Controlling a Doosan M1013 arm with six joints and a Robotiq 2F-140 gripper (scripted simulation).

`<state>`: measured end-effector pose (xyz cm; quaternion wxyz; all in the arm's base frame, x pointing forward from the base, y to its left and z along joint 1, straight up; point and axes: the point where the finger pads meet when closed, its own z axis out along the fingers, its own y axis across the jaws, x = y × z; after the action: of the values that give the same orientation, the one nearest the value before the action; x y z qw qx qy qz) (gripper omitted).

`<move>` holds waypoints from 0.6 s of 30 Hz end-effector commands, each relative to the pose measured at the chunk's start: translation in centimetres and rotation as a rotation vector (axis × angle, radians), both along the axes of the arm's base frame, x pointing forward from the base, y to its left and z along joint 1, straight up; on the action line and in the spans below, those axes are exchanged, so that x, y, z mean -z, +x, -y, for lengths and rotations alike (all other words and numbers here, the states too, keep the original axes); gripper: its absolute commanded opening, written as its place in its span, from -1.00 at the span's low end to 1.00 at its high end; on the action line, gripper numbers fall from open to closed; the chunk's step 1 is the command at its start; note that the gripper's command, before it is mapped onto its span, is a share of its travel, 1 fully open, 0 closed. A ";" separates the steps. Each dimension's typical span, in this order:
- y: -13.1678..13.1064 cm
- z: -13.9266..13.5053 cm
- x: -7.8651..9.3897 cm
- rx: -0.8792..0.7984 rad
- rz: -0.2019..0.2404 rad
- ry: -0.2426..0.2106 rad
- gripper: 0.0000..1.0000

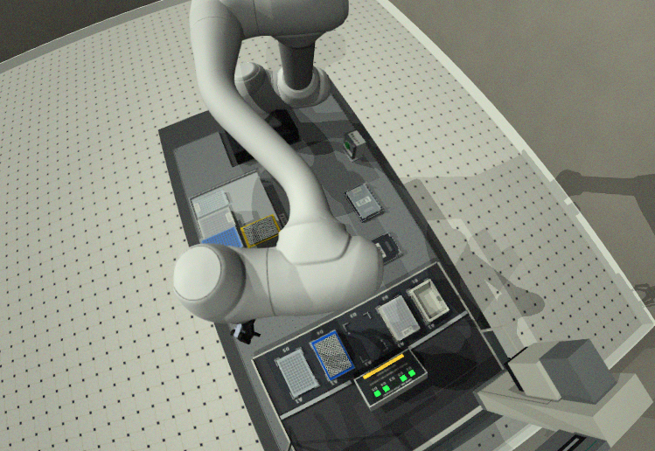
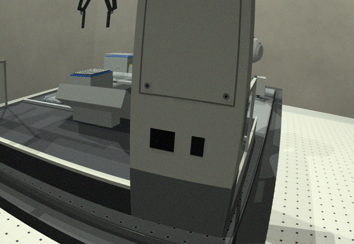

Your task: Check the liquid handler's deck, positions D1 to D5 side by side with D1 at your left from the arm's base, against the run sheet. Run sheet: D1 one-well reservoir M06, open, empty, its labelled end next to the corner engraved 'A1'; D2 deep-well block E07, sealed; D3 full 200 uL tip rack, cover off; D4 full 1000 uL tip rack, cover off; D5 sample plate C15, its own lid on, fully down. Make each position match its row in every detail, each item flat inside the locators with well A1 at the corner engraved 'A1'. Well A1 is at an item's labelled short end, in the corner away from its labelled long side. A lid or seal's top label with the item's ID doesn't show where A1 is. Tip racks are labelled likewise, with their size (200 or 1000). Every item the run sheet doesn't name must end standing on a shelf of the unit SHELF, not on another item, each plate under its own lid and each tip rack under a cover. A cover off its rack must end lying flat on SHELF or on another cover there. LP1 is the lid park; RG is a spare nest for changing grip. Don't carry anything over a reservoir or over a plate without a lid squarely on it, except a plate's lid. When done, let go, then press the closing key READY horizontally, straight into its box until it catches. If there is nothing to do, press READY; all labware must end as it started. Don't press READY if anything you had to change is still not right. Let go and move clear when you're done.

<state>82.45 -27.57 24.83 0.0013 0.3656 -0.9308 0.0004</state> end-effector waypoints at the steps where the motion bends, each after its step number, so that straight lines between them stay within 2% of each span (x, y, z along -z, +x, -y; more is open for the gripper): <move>1: 0.0 0.0 -0.1 0.057 0.002 -0.001 0.31; 18: 0.0 0.0 -0.1 0.357 0.002 -0.001 0.31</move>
<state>82.45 -27.56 24.84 0.0012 0.2126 -0.9771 0.0005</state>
